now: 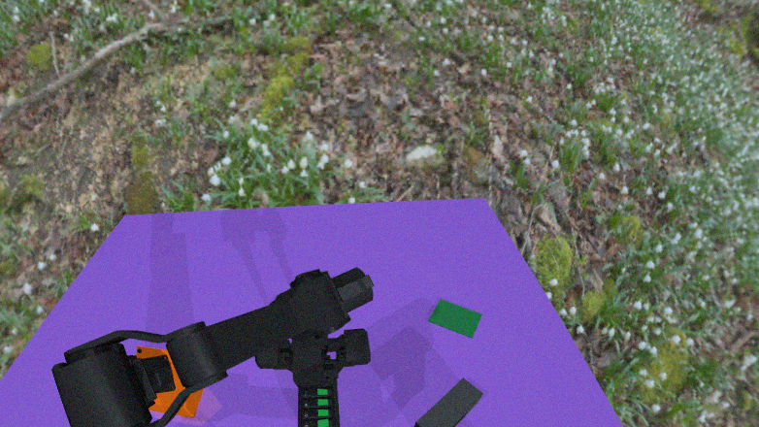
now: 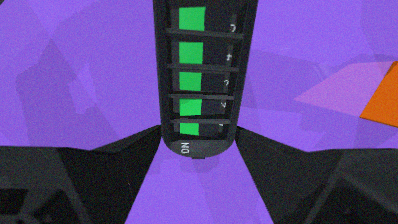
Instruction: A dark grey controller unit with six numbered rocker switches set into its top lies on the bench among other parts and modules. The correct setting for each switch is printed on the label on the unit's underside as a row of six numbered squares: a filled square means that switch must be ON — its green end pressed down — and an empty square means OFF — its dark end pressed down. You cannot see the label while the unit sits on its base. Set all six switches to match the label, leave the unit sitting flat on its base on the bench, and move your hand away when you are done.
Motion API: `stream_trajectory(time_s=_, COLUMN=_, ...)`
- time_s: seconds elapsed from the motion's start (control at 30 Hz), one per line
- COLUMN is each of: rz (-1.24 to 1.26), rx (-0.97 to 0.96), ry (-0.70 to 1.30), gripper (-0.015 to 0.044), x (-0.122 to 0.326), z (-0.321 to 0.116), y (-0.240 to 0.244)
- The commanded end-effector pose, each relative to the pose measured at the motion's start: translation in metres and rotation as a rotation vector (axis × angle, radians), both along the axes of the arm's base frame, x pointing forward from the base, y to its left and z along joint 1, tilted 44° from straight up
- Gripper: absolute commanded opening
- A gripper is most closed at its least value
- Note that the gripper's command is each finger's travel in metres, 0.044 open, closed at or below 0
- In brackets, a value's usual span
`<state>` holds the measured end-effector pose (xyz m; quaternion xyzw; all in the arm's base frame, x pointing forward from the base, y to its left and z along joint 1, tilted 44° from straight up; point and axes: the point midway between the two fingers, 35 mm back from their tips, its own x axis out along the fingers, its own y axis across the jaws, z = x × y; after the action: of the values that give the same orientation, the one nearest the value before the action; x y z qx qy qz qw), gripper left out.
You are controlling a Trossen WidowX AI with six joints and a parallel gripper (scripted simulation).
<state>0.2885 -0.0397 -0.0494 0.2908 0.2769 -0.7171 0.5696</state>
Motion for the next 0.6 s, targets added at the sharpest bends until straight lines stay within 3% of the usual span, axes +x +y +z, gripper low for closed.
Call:
stream_trajectory(time_s=0.0, rz=0.004, rx=-0.010, ry=-0.012, gripper=0.0000, x=0.009, z=0.004, y=-0.005)
stream_trajectory(time_s=0.1, rz=0.004, rx=-0.010, ry=-0.012, gripper=0.0000, x=0.010, z=0.004, y=-0.006)
stream_trajectory(time_s=0.57, rz=0.001, rx=-0.002, ry=-0.003, gripper=0.0368, x=0.005, z=0.009, y=0.005)
